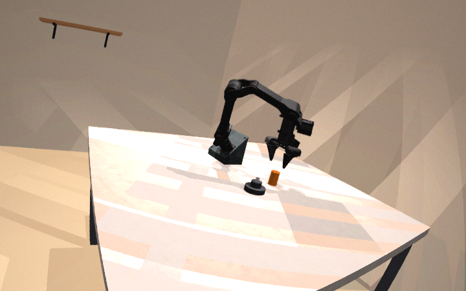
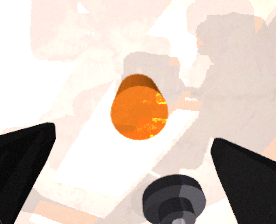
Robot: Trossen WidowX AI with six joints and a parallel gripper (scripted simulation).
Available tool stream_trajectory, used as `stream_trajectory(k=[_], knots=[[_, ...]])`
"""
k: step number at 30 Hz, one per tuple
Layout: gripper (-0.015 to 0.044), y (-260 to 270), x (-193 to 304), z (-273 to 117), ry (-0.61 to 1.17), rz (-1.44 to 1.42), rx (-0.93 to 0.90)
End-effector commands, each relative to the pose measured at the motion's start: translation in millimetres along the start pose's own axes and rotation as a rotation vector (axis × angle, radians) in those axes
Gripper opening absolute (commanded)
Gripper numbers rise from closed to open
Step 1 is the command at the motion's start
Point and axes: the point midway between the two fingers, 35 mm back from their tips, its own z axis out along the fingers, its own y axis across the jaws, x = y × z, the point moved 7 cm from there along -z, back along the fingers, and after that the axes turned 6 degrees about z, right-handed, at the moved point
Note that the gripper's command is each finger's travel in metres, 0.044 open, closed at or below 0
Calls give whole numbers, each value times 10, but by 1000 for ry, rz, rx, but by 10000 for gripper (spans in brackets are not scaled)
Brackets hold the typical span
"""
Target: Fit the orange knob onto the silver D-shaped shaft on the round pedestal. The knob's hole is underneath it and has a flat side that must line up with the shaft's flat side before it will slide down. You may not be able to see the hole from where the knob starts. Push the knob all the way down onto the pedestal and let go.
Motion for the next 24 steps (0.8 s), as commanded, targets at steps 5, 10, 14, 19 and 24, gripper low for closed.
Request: stream_trajectory(k=[5,10,14,19,24], knots=[[440,0,-16,162,-2,-7,13],[440,-6,-21,219,-3,-7,13],[440,-11,-25,285,-3,-7,13],[440,-16,-29,366,-3,-7,13],[440,-20,-31,448,-3,-7,13]])
